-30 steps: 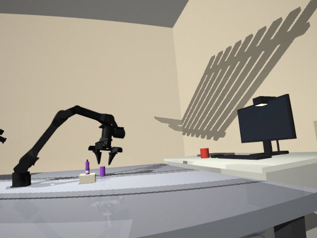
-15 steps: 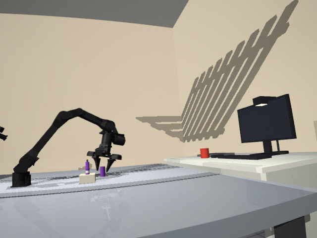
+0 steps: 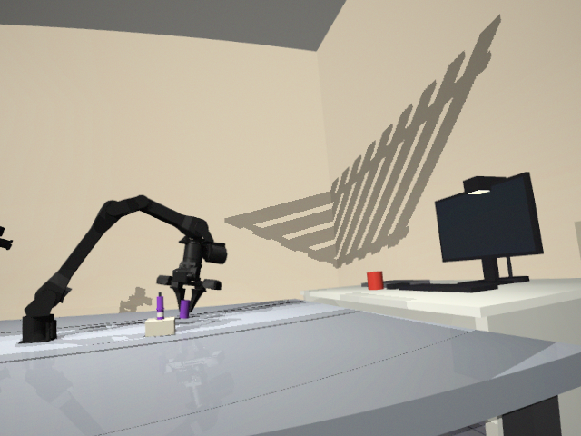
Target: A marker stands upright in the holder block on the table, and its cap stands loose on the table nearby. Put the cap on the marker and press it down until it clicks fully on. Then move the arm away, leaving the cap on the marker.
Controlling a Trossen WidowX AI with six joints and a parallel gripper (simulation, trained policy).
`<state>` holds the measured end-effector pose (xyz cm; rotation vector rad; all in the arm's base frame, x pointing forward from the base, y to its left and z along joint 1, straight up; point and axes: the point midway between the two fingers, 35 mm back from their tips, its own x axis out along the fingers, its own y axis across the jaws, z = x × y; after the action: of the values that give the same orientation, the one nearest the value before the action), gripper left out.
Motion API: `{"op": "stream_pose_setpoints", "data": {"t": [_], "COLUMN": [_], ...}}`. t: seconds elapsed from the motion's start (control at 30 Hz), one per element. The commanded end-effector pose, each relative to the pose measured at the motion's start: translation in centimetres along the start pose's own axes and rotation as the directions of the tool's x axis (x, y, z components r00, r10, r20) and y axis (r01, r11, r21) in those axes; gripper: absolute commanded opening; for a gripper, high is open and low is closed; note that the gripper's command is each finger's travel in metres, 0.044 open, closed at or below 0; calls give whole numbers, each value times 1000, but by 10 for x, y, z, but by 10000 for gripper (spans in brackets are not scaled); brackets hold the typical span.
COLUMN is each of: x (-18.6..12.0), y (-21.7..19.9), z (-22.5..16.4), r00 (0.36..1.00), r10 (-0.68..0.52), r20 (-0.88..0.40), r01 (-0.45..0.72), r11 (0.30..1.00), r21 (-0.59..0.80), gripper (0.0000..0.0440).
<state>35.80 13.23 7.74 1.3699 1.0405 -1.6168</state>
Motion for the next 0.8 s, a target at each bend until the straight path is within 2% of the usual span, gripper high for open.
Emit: {"op": "stream_pose_setpoints", "data": {"t": [0.0,0.17,0.77], "x": [-17,-35,-79], "y": [3,5,11], "z": [5,13,80], "r00": [999,998,998], "r10": [34,56,41], "r20": [-15,-30,-55], "r01": [-34,-56,-37], "r11": [999,998,997], "r21": [-5,1,70], "gripper": [81,90,68]}}
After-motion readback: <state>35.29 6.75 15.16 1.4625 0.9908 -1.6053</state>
